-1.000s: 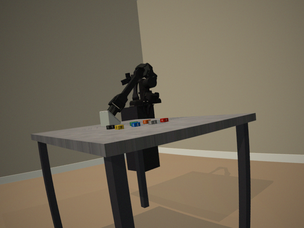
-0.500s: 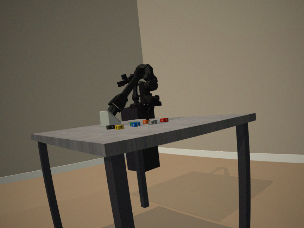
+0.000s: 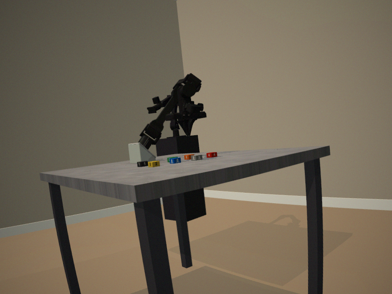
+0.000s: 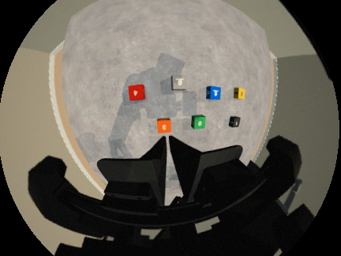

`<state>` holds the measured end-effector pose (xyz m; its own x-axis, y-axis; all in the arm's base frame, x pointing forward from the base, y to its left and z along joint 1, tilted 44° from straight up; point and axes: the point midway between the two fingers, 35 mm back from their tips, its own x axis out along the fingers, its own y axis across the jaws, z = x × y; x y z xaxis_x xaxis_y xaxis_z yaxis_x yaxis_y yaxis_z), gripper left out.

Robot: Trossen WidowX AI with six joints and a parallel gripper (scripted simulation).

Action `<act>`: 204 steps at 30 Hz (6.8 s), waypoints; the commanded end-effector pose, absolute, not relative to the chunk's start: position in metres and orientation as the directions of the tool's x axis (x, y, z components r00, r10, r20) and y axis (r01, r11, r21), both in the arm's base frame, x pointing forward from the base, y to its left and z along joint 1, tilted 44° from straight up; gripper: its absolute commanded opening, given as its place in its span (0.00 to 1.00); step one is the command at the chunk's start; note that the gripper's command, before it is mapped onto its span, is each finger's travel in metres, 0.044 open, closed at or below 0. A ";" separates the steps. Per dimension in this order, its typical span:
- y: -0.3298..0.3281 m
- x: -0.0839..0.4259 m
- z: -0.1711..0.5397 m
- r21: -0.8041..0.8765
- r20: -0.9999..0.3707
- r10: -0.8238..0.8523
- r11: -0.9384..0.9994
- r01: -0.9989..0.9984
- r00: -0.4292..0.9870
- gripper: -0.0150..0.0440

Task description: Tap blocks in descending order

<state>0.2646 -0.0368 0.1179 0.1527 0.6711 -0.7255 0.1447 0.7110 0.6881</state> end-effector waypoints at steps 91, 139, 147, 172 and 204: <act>-0.244 0.288 -0.029 0.677 -0.736 0.660 0.723 0.137 0.151 0.29; -0.143 0.225 -0.106 0.681 -0.732 0.664 0.719 0.138 0.149 0.29; -0.163 0.221 -0.084 0.680 -0.733 0.664 0.720 0.139 0.148 0.29; -0.111 0.239 0.077 0.685 -0.729 0.669 0.715 0.141 0.147 0.29; -0.041 0.254 0.005 0.688 -0.726 0.672 0.713 0.139 0.149 0.29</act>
